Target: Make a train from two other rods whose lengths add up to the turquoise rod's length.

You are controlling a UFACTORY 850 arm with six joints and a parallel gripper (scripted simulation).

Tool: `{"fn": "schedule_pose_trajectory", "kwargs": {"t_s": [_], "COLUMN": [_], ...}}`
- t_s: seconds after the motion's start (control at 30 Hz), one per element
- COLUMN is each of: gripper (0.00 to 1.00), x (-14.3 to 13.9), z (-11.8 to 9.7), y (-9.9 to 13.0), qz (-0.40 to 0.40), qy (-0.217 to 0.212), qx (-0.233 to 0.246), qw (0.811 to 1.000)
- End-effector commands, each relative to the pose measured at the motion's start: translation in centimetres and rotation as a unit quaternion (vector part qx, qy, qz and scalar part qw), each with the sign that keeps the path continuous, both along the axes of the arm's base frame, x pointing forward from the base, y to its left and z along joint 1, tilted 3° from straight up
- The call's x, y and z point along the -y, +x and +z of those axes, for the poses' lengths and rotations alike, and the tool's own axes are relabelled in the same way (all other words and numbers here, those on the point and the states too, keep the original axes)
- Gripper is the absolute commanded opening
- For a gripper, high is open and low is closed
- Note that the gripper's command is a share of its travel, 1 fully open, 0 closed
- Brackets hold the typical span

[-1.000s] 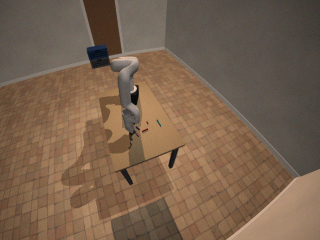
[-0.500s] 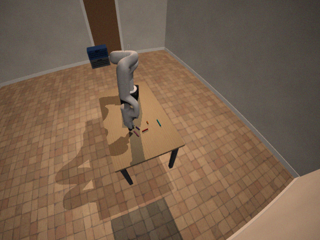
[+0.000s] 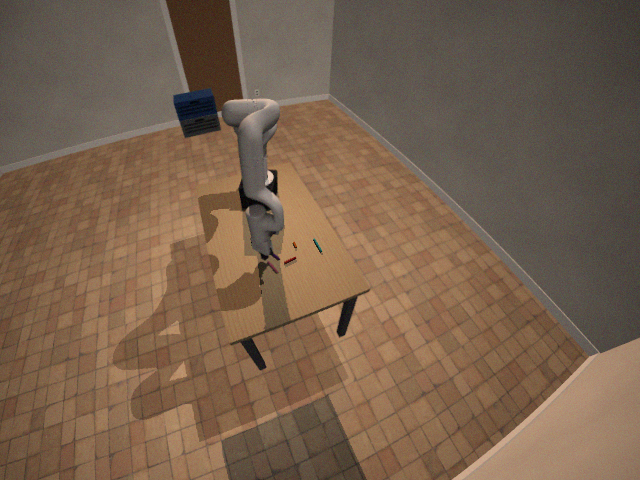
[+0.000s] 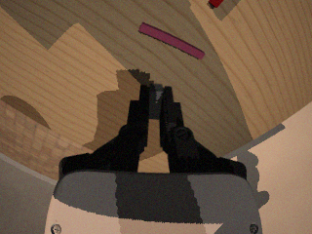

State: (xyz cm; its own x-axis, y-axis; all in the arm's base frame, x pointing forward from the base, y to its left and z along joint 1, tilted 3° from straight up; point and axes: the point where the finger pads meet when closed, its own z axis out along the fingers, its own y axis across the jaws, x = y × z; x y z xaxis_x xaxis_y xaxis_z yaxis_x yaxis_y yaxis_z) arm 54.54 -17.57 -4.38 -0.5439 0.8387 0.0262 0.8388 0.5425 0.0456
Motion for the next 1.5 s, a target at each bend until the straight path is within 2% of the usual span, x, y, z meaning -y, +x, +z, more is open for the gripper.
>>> {"fn": "schedule_pose_trajectory", "kwargs": {"t_s": [0.0,0.33,0.4,0.43,0.63,0.9,0.97,1.0,1.2,1.47], "gripper": [0.04,0.04,0.04,0.04,0.04,0.04,0.04,0.04,0.04,0.04], "x": [-3.9,-10.5,-10.5,-12.3,-15.8,-20.5,-20.5,-22.1,-25.1,-25.4], "z": [0.3,0.6,0.6,0.7,0.9,1.2,1.2,1.3,1.4,1.5], "y": [0.4,0.1,0.1,-0.1,-0.8,-2.1,-2.1,-2.7,-3.9,-4.1], "qz": [0.083,0.227,0.227,0.268,0.344,0.450,0.450,0.485,0.553,0.559], "qy": [-0.001,-0.004,-0.004,-0.005,-0.008,-0.011,-0.011,-0.012,-0.015,-0.015], "qx": [0.007,0.013,0.013,0.015,0.019,0.023,0.023,0.024,0.027,0.027], "qw": [0.996,0.974,0.974,0.963,0.939,0.893,0.893,0.874,0.833,0.828]}}
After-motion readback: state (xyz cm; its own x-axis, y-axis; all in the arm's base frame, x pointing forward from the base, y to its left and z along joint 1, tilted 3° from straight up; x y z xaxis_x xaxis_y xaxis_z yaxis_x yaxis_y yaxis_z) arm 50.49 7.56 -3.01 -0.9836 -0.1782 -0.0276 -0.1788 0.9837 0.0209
